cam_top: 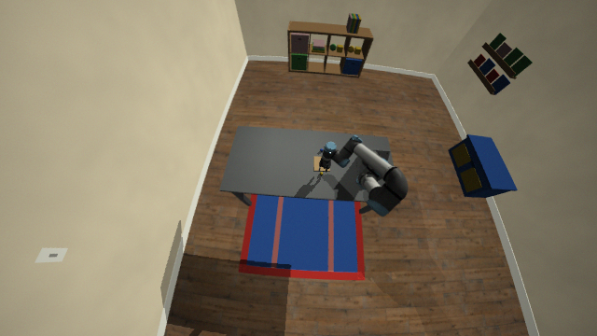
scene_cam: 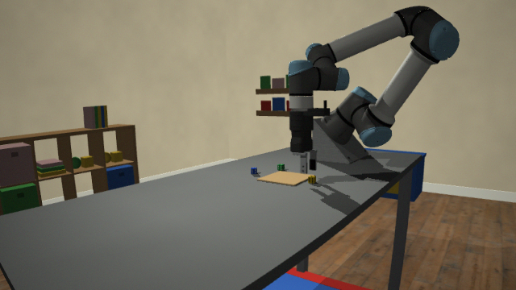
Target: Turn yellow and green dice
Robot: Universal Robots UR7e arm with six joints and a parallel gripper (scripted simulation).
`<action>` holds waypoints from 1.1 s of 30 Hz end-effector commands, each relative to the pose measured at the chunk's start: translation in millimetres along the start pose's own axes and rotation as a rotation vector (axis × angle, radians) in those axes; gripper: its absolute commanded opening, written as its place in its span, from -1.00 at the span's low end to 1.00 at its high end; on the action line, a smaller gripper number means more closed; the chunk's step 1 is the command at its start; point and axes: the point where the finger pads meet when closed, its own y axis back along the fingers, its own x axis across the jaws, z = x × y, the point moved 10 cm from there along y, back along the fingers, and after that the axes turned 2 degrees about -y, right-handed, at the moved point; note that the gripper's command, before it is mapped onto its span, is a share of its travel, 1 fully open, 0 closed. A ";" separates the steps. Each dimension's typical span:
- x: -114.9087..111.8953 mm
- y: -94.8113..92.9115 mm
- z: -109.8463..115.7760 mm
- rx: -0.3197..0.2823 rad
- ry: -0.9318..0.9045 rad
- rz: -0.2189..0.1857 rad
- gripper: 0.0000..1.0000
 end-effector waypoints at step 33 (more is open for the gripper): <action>7.4 0.2 -14.6 0.000 -0.001 0.001 1.00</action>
